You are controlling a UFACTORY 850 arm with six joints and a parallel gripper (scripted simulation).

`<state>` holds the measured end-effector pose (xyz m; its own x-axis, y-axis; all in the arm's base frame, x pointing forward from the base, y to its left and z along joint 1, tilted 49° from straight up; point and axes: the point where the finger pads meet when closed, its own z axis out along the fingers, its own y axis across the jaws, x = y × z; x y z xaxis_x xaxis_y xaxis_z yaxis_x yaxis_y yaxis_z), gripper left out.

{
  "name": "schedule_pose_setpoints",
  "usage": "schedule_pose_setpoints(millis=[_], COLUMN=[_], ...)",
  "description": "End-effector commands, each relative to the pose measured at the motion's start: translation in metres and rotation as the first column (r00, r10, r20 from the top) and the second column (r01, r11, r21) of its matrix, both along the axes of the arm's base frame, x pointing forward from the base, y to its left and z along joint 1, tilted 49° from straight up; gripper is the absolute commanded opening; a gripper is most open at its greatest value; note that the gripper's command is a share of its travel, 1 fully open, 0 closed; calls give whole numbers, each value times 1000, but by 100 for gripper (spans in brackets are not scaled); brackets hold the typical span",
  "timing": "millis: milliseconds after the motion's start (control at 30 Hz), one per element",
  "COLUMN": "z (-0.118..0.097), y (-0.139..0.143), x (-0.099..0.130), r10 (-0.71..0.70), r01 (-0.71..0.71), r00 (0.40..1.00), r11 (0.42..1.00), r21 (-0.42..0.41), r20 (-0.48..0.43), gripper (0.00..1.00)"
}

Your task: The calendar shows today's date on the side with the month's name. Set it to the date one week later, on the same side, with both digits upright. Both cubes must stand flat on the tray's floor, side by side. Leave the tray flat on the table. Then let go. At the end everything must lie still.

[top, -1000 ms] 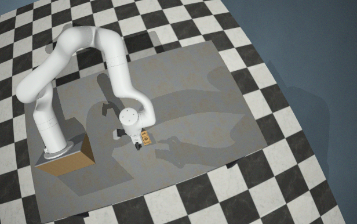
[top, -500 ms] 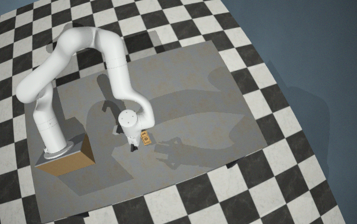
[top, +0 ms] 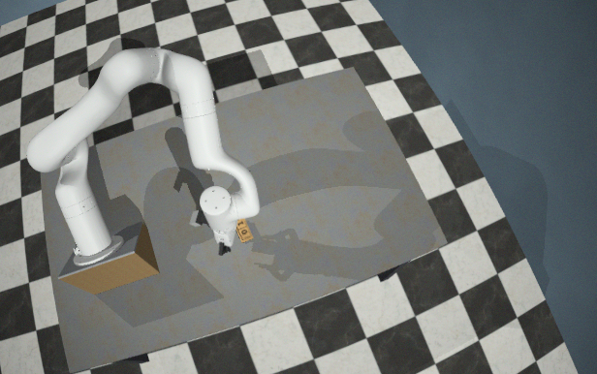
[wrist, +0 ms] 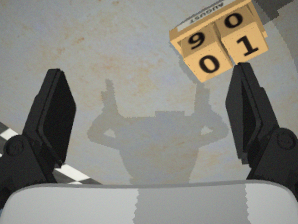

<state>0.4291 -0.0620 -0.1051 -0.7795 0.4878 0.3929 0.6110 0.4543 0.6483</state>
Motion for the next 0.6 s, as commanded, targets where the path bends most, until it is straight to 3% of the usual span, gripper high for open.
schedule_pose_setpoints(millis=[0,200,567], z=[-12,-24,-25], y=[13,26,28], x=[4,7,7], r10=[-1,-1,-1], r01=[1,1,1], r00=[1000,1000,1000], r11=[1000,1000,1000], r21=[-1,-1,-1], r20=[1,1,1], gripper=[100,100,100])
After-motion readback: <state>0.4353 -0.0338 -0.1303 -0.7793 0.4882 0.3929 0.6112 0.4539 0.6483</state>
